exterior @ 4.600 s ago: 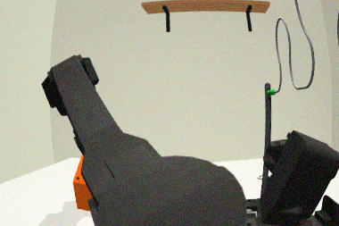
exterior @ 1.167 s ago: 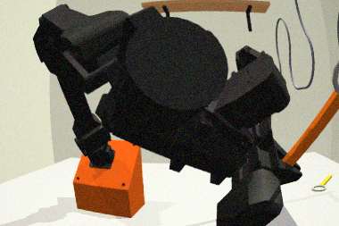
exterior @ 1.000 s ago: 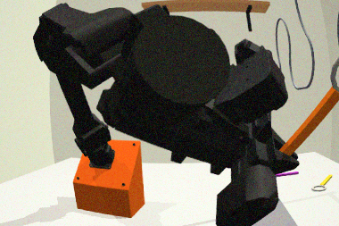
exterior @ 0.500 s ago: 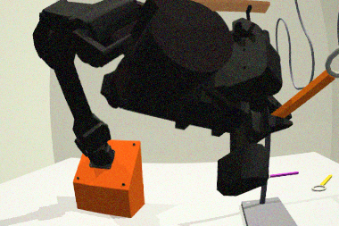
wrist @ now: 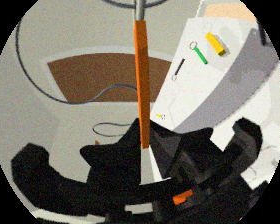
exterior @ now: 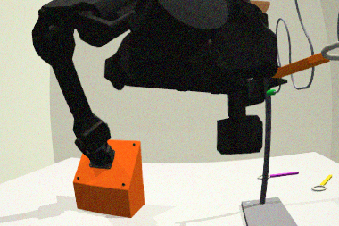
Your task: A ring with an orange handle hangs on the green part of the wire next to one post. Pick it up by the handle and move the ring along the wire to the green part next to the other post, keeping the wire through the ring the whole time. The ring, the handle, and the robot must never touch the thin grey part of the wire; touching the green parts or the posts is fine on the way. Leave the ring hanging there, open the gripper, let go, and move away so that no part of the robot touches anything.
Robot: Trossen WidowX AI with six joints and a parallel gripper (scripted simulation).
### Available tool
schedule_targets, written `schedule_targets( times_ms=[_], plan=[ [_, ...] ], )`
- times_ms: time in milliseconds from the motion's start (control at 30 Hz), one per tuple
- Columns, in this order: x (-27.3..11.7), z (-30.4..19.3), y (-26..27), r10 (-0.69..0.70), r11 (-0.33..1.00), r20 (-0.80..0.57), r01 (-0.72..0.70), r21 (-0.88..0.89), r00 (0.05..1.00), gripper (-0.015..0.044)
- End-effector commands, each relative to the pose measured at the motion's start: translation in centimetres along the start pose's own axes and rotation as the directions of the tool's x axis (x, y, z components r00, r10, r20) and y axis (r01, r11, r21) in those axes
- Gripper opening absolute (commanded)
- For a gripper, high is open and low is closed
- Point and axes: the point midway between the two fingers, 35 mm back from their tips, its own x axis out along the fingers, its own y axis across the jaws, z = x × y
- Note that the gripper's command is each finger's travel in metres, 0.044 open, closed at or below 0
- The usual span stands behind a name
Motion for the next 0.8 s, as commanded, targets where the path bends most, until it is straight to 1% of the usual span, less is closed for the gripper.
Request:
schedule_targets(
  times_ms=[0,300,767],
  plan=[
    [-0.1,-0.1,1.6,0.054,0.995,0.000,-0.054,0.080,0.999,-0.0150],
    [-0.4,0.4,4.3,0.141,0.961,0.014,-0.140,0.239,0.990,-0.0150],
    [-0.8,1.2,6.7,0.219,0.898,0.039,-0.217,0.383,0.975,-0.0150]
  ],
)
